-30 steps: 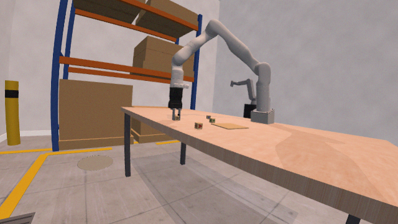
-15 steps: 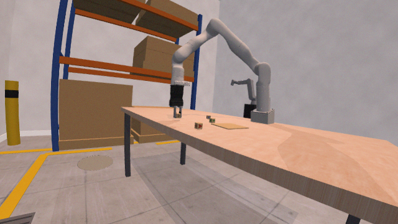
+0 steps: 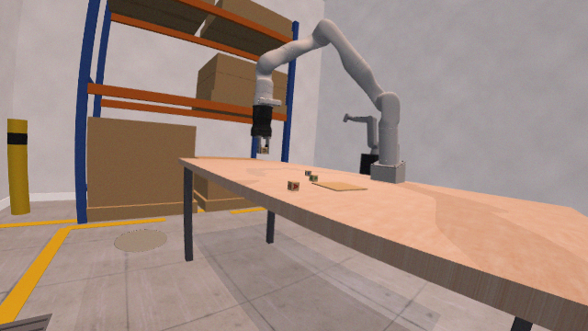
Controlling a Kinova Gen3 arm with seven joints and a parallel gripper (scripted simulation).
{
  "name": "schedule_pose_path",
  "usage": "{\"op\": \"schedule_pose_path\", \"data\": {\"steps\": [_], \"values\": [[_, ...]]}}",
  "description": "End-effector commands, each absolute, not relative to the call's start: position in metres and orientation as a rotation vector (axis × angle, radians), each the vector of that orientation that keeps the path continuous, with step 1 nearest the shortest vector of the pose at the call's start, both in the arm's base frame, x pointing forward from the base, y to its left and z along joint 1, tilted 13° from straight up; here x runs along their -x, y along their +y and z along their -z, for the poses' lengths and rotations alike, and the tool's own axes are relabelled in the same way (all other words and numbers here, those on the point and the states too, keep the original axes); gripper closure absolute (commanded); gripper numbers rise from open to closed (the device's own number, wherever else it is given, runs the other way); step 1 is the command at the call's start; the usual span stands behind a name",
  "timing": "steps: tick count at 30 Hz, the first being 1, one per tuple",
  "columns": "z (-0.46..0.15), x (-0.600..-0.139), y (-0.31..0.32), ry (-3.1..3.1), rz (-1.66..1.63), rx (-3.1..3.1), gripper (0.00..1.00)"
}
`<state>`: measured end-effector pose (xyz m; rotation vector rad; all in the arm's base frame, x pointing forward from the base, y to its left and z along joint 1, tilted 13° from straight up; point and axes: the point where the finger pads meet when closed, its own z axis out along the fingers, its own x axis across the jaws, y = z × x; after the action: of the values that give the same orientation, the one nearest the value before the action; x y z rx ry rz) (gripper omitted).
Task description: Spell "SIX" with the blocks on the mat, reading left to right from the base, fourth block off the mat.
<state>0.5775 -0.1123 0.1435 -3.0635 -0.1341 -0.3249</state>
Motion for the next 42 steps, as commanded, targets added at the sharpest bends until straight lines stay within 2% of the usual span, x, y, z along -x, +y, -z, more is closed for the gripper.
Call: {"op": "schedule_pose_path", "data": {"steps": [1, 14, 22, 24, 35, 39, 42], "values": [[-0.154, -0.579, -0.116, -0.130, 0.347, 3.069, 0.51], [-0.154, -0.578, -0.112, -0.132, 0.347, 3.069, 0.51], [-0.150, -0.553, -0.049, -0.173, 0.339, 3.078, 0.51], [-0.150, -0.553, -0.049, -0.173, 0.339, 3.078, 0.51], [-0.134, -0.440, 0.084, -0.297, 0.345, 3.081, 0.51], [-0.129, -0.397, 0.110, -0.335, 0.350, 3.075, 0.51], [-0.128, -0.389, 0.115, -0.342, 0.351, 3.073, 0.51]]}}
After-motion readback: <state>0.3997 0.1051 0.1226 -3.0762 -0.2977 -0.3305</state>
